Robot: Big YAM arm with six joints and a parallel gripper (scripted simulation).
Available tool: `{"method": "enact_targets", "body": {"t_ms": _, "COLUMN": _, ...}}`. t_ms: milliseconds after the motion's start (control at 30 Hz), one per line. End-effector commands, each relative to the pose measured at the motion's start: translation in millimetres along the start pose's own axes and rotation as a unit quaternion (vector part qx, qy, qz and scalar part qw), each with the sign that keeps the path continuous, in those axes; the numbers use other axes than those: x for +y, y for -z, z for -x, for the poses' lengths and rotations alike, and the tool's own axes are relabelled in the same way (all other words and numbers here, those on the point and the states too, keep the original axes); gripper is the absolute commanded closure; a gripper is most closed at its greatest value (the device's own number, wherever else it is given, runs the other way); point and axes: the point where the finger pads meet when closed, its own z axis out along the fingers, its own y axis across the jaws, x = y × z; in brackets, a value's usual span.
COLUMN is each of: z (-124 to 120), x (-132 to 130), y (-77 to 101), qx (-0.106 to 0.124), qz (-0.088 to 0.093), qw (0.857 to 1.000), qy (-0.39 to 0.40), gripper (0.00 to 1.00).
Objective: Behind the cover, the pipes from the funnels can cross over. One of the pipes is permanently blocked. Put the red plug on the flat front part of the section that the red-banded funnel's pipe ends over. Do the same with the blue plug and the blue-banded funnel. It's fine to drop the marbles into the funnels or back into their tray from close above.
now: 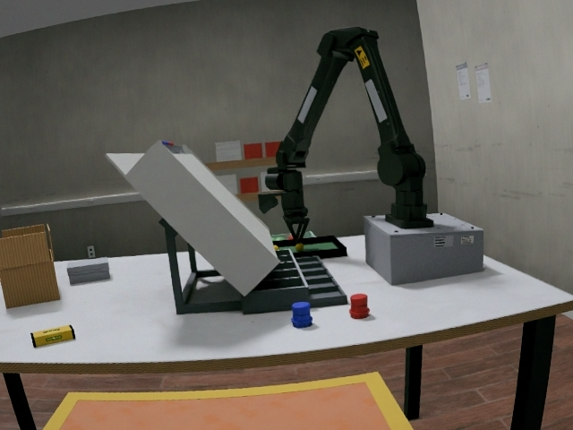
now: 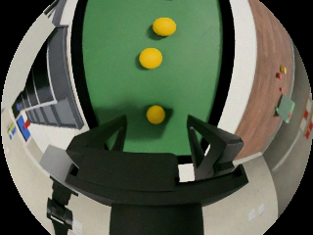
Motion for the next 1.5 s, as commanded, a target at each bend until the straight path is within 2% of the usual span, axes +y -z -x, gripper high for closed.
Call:
{"method": "enact_targets", "body": {"t_ms": 0, "z": -3, "x": -2, "y": -5.9, "qx": -0.001, "qz": -0.004, "qw": 1.0, "qy": -0.003, "gripper": 0.2}}
{"method": "enact_targets", "body": {"t_ms": 300, "z": -3, "x": -3, "y": -21.9, "qx": -0.001, "qz": -0.004, "qw": 1.0, "qy": -0.003, "gripper": 0.2}}
{"method": "enact_targets", "body": {"t_ms": 867, "z": -8, "x": 3, "y": -33.3, "qx": -0.001, "qz": -0.005, "qw": 1.0, "qy": -0.003, "gripper": 0.2}}
{"method": "enact_targets", "body": {"t_ms": 1467, "z": -12, "x": 3, "y": -34.9, "qx": -0.011, "qz": -0.015, "qw": 1.0, "qy": 0.0, "gripper": 0.2}}
